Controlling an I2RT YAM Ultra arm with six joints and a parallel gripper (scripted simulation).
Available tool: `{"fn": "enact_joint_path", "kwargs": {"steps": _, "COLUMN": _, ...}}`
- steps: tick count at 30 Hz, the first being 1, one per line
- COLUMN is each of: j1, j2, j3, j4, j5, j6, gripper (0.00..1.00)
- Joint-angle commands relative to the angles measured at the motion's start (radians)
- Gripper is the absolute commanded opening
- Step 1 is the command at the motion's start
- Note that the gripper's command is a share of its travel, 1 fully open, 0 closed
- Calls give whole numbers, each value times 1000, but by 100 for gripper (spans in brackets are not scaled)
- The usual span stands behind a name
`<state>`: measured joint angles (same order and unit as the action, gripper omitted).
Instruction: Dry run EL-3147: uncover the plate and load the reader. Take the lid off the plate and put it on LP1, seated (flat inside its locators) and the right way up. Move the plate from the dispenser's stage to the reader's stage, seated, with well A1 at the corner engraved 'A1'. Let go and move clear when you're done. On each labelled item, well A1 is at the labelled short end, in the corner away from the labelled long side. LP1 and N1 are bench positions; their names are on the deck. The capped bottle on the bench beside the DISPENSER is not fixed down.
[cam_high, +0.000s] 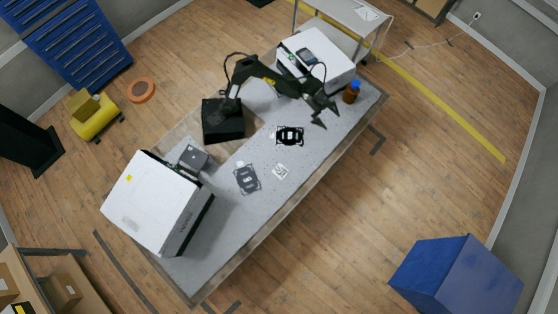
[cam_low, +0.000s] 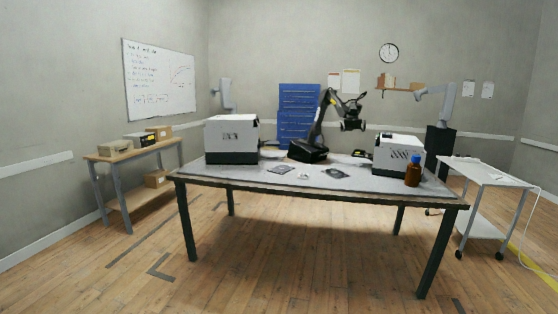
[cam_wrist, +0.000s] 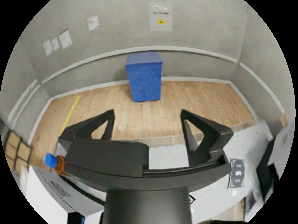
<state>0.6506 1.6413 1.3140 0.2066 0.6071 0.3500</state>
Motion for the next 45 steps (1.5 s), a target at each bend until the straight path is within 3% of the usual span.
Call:
{"fn": "enact_joint_path", "kwargs": {"steps": 1, "j1": 27, "j2": -42, "j3": 39, "j4": -61, "j5": -25, "j6": -83, "gripper": 100}}
{"fn": "enact_joint_path", "kwargs": {"steps": 45, "j1": 262, "j2": -62, "j3": 144, "j4": -508, "j5": -208, "j6": -709, "gripper": 100}}
